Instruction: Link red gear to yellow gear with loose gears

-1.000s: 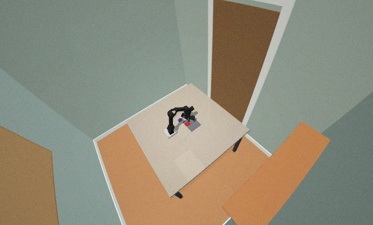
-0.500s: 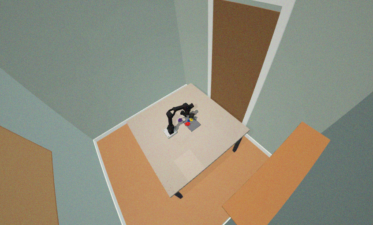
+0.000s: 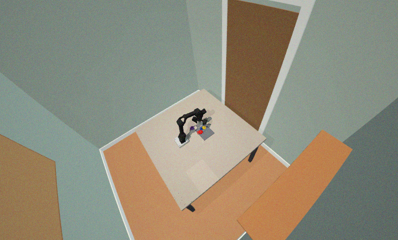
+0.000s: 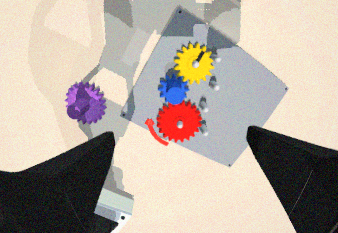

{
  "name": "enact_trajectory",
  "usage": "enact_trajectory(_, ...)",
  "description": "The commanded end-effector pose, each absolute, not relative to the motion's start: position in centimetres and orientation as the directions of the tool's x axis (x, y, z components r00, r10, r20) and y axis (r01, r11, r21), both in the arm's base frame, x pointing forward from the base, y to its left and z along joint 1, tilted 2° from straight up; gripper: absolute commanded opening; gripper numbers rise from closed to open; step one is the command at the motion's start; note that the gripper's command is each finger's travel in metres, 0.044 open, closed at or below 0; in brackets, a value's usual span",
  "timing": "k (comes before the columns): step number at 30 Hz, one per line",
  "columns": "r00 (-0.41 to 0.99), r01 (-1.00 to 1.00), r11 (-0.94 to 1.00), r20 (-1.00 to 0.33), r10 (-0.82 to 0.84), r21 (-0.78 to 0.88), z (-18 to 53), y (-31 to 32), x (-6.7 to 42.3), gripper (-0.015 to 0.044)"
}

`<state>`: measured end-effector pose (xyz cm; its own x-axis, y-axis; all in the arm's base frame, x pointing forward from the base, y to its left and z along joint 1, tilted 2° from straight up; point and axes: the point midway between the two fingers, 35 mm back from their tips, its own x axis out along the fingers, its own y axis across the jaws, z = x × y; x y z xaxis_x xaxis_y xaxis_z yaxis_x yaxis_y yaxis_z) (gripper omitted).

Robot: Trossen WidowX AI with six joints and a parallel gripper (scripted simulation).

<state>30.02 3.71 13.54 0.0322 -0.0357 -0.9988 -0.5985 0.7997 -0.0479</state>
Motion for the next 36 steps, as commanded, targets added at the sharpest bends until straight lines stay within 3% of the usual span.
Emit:
enact_trajectory(1,0.03,-0.595,0.802,-0.999,-0.036,-0.047,13.54,3.71,29.99,0.044)
enact_trajectory(36,0.031,-0.596,0.802,-0.999,-0.035,-0.047,13.66,4.67,29.93,0.044)
